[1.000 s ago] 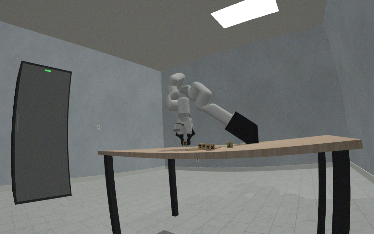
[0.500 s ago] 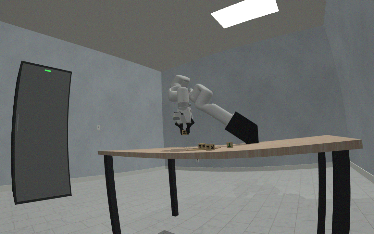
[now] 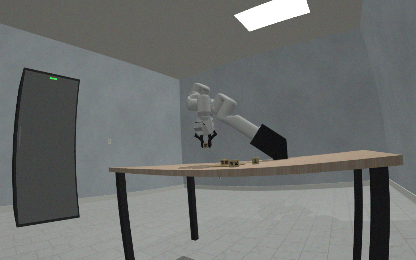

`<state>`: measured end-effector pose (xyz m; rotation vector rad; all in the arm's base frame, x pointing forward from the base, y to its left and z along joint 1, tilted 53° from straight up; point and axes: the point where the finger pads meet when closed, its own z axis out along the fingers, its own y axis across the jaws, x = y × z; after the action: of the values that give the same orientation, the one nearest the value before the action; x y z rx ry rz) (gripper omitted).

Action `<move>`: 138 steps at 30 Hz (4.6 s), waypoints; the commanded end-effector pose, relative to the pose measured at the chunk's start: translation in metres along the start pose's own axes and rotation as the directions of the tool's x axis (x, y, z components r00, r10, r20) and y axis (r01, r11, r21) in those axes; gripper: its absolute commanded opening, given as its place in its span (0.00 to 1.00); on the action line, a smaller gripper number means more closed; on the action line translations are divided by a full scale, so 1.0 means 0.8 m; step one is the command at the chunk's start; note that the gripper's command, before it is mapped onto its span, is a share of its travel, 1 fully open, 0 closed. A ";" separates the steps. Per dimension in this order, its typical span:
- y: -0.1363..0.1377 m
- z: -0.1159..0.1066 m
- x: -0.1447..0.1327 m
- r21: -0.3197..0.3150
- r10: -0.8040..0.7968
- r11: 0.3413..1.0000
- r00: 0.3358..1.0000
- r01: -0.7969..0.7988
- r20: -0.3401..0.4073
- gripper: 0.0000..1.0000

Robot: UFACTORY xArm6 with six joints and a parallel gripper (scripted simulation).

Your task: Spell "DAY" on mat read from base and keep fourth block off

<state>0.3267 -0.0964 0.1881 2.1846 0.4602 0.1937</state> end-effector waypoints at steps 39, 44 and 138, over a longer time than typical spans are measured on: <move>-0.200 -0.002 0.183 0.004 -0.895 0.446 0.446 0.895 0.001 0.27; -0.224 0.000 0.192 0.002 -0.932 0.363 0.363 0.932 0.006 0.27; -0.225 0.119 0.194 0.002 -0.935 0.356 0.356 0.935 0.007 0.27</move>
<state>0.4508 -0.0072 -0.0172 1.5593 1.6379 -0.4724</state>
